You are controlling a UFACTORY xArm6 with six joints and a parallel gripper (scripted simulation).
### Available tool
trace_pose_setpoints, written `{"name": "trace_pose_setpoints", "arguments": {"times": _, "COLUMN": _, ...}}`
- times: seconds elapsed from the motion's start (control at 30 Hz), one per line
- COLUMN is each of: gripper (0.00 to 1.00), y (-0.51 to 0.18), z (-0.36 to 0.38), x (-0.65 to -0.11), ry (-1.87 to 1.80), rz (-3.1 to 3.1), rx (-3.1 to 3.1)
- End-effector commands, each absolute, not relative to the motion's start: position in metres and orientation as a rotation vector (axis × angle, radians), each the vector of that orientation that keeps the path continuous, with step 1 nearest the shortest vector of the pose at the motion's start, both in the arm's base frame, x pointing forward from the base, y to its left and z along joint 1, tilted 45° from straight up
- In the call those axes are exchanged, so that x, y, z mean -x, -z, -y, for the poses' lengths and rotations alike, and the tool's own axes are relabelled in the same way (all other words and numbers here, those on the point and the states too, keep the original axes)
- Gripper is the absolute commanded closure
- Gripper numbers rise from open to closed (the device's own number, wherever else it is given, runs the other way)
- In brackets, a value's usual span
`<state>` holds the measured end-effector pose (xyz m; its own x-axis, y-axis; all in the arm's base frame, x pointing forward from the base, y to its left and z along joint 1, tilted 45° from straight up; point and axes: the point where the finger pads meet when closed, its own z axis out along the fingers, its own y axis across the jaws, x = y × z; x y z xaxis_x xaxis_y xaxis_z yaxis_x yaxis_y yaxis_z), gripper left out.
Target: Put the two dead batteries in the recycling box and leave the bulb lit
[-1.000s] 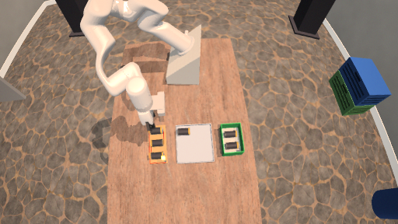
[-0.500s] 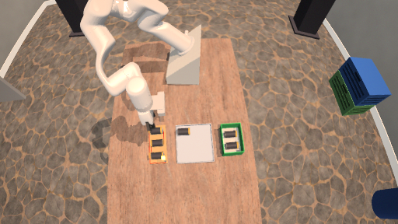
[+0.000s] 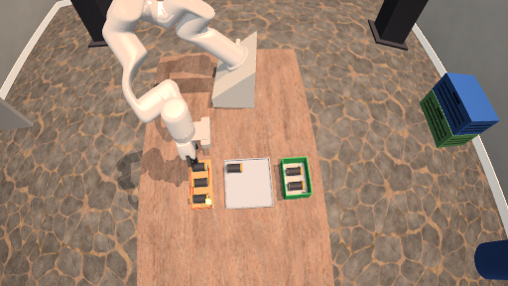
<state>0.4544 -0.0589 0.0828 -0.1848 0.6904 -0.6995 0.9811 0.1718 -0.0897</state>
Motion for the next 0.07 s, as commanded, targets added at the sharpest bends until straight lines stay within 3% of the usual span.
{"name": "trace_pose_setpoints", "arguments": {"times": 0.0, "gripper": 0.49, "y": -0.0838, "z": 0.058, "x": -0.4555, "ry": 0.741, "rz": -1.942, "rx": -1.571}}
{"name": "trace_pose_setpoints", "arguments": {"times": 0.03, "gripper": 0.49, "y": -0.0838, "z": 0.058, "x": -0.4555, "ry": 0.741, "rz": -1.942, "rx": -1.571}}
